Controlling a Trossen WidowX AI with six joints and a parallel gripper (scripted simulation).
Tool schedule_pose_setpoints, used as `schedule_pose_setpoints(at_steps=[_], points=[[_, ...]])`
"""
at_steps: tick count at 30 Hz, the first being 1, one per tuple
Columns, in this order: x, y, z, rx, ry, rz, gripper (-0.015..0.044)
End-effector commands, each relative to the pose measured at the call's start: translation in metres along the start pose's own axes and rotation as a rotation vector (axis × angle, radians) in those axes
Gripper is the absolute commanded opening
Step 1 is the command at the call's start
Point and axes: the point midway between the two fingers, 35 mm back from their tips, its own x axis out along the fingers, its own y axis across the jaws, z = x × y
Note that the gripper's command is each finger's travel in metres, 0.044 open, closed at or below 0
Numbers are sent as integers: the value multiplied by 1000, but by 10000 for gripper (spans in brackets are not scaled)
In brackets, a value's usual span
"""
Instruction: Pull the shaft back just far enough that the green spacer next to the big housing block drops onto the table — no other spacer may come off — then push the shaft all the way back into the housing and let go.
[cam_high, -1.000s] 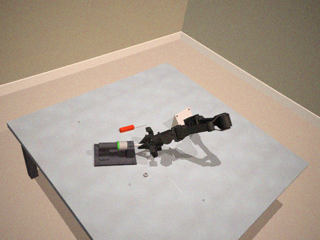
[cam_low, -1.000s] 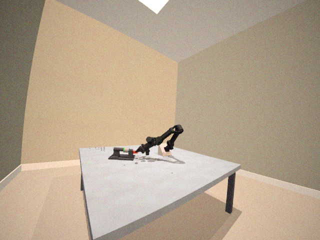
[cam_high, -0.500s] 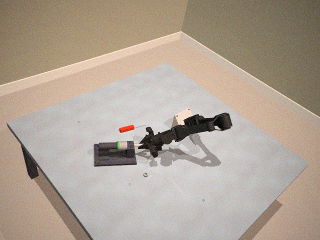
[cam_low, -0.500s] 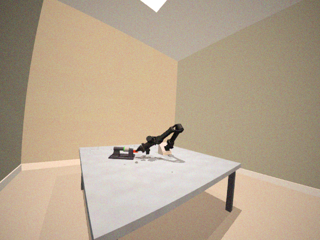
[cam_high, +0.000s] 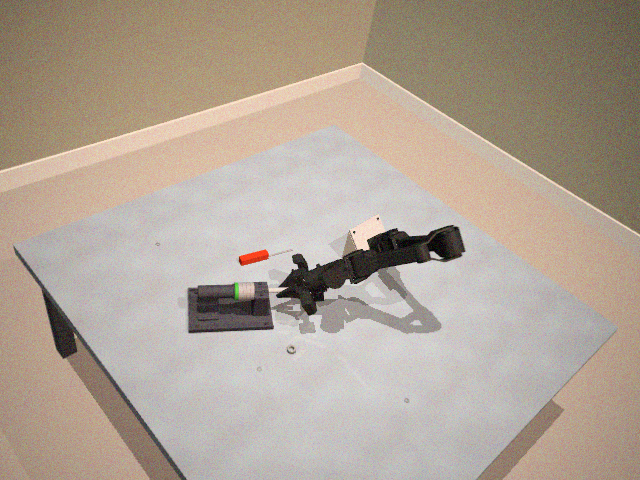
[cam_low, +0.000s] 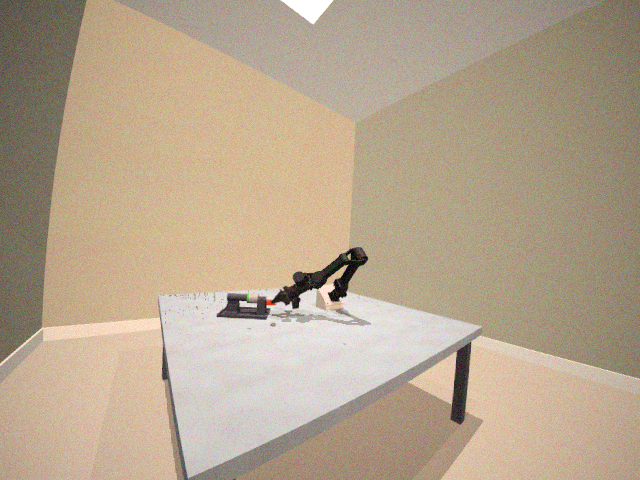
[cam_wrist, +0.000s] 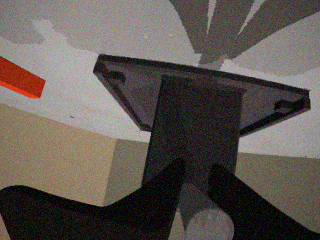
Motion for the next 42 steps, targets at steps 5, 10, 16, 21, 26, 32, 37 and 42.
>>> schedule_pose_setpoints(at_steps=[5,10,16,21,26,32,37,42], points=[[-1,-1,1,3,-2,-3,0],[-2,-1,1,3,-2,-3,0],[-2,-1,1,3,-2,-3,0],[-3,-1,2,3,-2,-3,0],[-3,-1,2,3,-2,-3,0],[-3,-1,2,3,-2,-3,0],[-4,-1,2,3,-2,-3,0],[-4,-1,3,3,-2,-3,0]])
